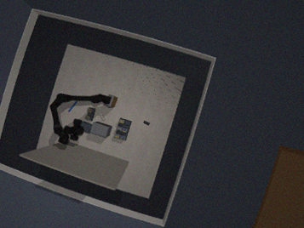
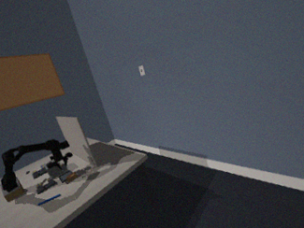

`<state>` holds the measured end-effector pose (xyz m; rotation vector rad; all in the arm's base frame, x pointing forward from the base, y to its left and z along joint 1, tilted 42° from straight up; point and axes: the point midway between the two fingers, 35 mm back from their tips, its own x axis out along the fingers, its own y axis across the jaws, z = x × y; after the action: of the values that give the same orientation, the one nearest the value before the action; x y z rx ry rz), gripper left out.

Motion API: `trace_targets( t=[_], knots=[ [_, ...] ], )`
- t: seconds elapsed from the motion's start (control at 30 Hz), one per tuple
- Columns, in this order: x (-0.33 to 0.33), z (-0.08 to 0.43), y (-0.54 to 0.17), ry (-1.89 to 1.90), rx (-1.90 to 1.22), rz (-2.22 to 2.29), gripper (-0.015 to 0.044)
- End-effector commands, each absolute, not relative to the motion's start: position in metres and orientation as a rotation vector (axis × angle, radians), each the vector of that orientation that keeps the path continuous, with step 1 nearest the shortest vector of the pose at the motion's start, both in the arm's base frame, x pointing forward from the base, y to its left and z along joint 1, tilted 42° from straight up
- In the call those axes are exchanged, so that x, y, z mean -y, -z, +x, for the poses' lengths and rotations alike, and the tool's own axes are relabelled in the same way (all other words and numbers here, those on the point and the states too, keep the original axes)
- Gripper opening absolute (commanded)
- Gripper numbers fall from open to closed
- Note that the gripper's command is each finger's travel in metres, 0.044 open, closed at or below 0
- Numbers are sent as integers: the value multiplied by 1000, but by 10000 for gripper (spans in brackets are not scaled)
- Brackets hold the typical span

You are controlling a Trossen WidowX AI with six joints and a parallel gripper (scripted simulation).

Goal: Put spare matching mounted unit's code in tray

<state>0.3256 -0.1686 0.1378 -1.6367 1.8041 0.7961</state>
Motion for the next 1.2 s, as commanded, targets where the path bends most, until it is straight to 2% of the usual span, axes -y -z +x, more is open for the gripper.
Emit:
trace_targets(
  t=[0.0, 1.17],
  knots=[
    [171, 325, -136, -798, -1804, -1645, 0],
    [189, 319, -116, -793, -1808, -1647, 0]
  ],
)
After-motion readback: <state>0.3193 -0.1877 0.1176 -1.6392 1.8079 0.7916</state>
